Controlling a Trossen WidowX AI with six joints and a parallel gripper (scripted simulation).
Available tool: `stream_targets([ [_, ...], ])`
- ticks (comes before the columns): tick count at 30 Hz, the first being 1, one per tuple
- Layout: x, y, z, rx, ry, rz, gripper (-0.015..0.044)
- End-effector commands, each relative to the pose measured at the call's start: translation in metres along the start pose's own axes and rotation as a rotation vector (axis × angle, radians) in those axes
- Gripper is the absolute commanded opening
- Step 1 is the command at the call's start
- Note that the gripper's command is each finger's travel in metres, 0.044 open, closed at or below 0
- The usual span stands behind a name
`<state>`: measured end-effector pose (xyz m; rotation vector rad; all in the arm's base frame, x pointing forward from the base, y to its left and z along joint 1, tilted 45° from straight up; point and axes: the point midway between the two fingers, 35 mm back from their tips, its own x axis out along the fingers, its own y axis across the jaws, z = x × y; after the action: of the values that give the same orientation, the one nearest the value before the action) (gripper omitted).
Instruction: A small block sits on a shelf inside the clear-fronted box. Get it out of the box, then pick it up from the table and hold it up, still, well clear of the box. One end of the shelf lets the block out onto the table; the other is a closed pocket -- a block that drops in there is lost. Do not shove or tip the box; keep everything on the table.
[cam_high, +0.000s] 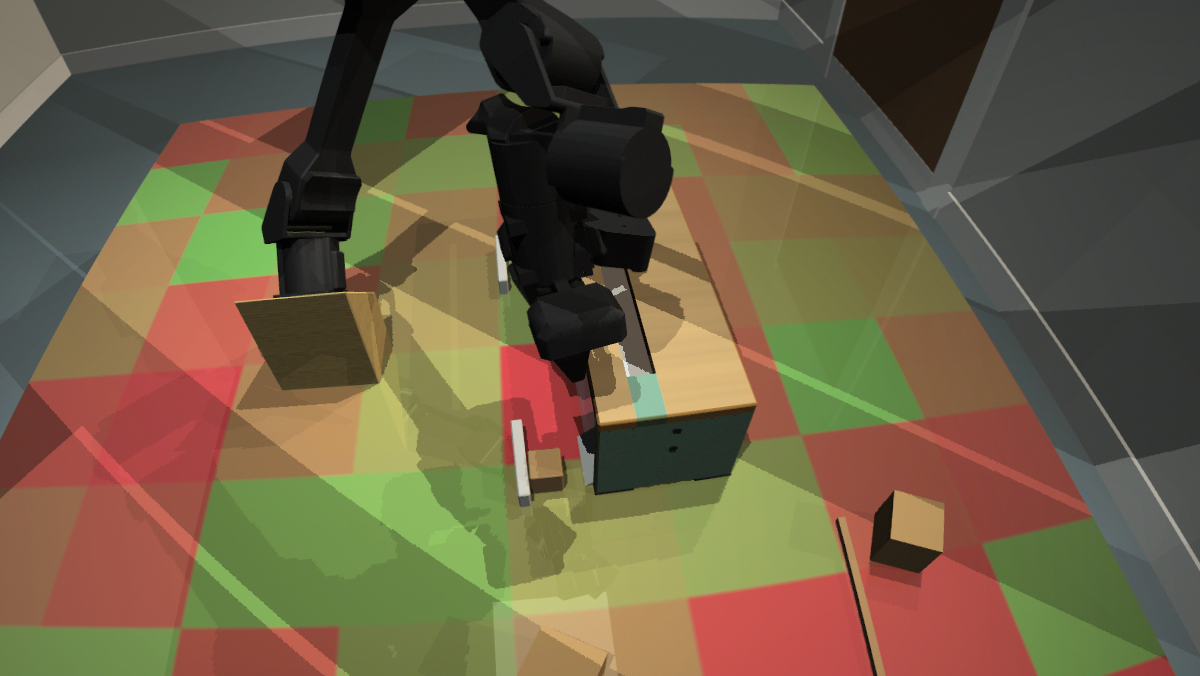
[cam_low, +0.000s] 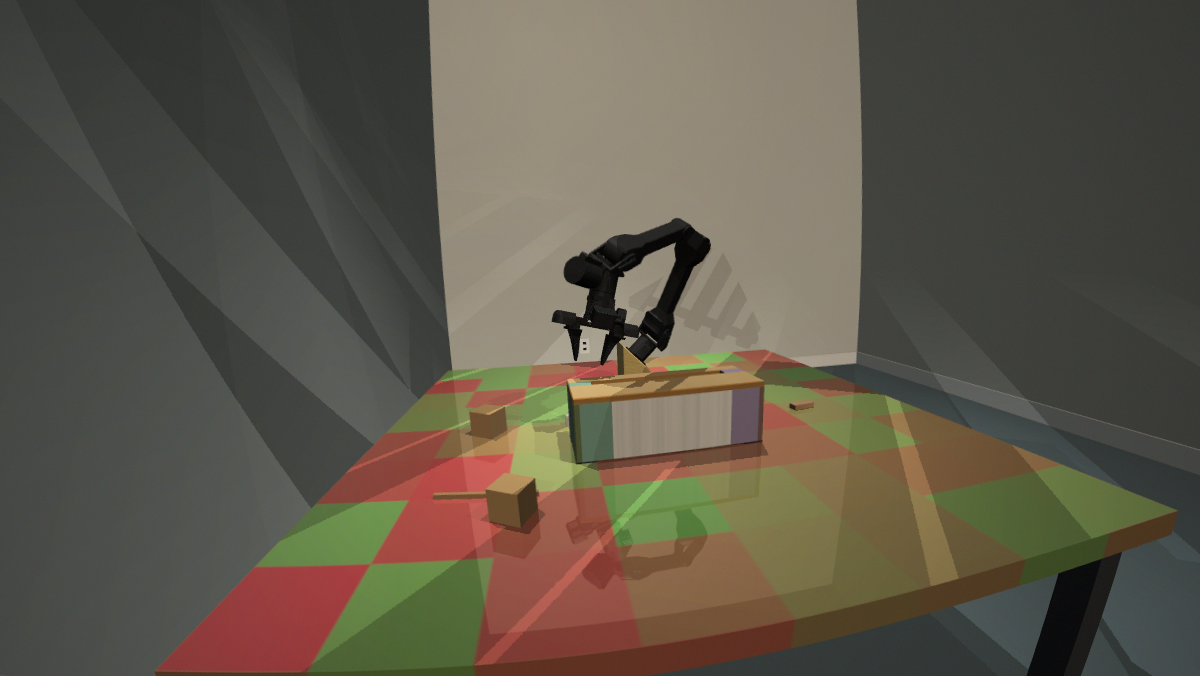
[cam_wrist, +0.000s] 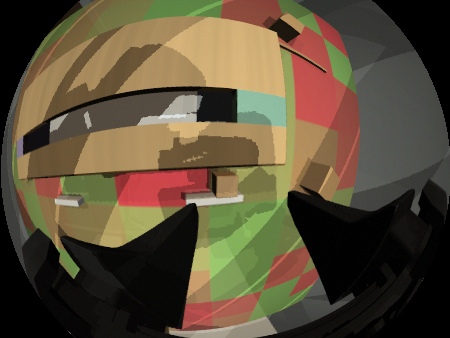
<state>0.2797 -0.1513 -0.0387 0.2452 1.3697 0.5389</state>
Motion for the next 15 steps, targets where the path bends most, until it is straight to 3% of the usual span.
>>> stream_targets([
  [1, 0.0067, -0.0090, -0.0110, 0.941, -0.036, 0.122, 0.0285],
  [15, 0.0054, -0.0182, -0.0188, 1.870, 0.004, 0.267, 0.0285],
])
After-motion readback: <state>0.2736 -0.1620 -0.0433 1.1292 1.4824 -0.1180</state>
